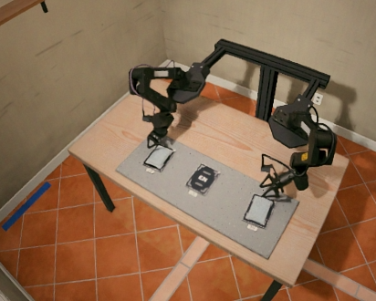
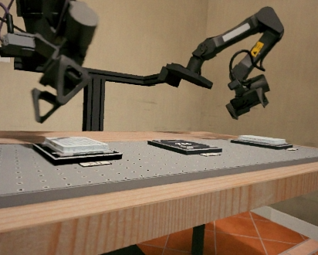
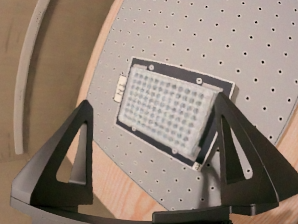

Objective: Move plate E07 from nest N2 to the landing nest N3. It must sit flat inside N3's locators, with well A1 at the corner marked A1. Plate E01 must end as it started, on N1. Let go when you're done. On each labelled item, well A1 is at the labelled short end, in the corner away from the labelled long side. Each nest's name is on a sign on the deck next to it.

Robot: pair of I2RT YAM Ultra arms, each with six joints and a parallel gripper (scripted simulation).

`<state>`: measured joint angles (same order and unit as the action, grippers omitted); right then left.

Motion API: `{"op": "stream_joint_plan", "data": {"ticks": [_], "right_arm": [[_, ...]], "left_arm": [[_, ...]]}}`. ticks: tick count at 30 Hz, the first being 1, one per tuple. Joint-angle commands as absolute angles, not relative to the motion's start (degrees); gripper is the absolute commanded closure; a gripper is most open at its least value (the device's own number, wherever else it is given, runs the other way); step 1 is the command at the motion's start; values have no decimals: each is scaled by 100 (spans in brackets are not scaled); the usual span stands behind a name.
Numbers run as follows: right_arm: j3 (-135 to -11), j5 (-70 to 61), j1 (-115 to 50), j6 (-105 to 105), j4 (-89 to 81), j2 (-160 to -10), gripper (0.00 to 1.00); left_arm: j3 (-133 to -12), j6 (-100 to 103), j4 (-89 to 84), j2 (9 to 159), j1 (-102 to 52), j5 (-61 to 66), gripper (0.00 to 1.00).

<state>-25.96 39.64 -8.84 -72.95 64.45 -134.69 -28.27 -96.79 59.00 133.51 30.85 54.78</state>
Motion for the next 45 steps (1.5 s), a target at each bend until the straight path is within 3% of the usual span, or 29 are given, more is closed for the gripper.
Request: {"op": "stream_joint_plan", "data": {"ticks": [1,11,34,45], "right_arm": [[-2813,4950,-1689,-8366,6646,-13892,0],[-3143,6135,-3132,-9630,6737,-14824,0],[-3235,6133,-3215,-9728,6431,-14770,0],[-3513,5308,-2821,-7722,5485,-14411,0]], "left_arm": [[-2643,-9646,6312,13564,2963,5639,0],[-2609,-9598,6445,13639,2912,5635,0],[-2674,-9293,6474,13568,2844,5313,0],[-2549,-7015,6835,13012,654,3647,0]]}}
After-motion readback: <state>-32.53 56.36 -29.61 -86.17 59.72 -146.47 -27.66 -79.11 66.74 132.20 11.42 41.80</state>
